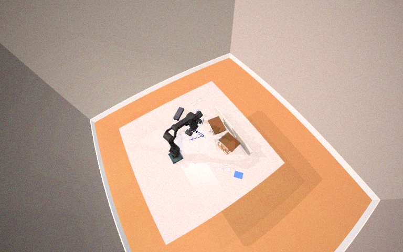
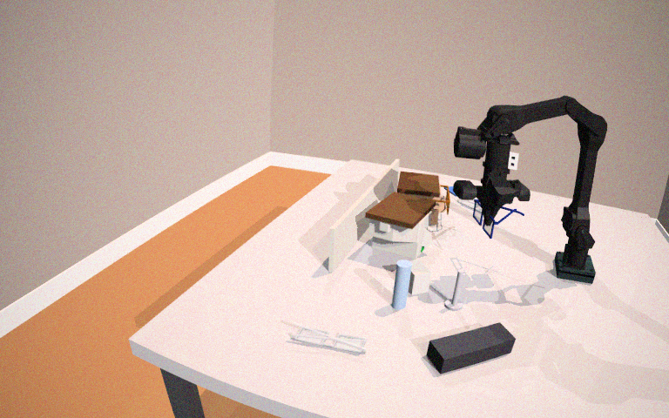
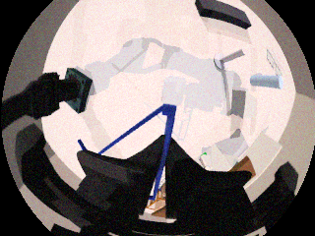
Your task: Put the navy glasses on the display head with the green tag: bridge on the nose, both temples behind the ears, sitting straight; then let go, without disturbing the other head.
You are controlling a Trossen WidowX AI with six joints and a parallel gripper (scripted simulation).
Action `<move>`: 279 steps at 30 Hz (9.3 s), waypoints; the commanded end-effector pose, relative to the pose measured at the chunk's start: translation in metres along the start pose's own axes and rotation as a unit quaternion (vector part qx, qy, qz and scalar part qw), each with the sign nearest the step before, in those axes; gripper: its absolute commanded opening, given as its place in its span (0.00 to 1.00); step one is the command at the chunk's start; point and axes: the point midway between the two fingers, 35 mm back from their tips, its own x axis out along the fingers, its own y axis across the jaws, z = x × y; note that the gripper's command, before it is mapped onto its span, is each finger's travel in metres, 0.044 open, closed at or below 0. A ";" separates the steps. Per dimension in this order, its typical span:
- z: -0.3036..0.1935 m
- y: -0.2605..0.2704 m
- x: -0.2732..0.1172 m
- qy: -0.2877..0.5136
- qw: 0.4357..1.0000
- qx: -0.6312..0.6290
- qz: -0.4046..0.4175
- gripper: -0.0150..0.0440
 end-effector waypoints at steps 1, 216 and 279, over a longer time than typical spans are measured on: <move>0.003 -0.004 -0.001 0.003 0.999 0.052 0.001 0.25; 0.210 -0.076 0.060 0.000 -0.384 0.923 0.005 0.25; 0.211 -0.075 0.043 0.000 -0.384 0.923 0.005 0.25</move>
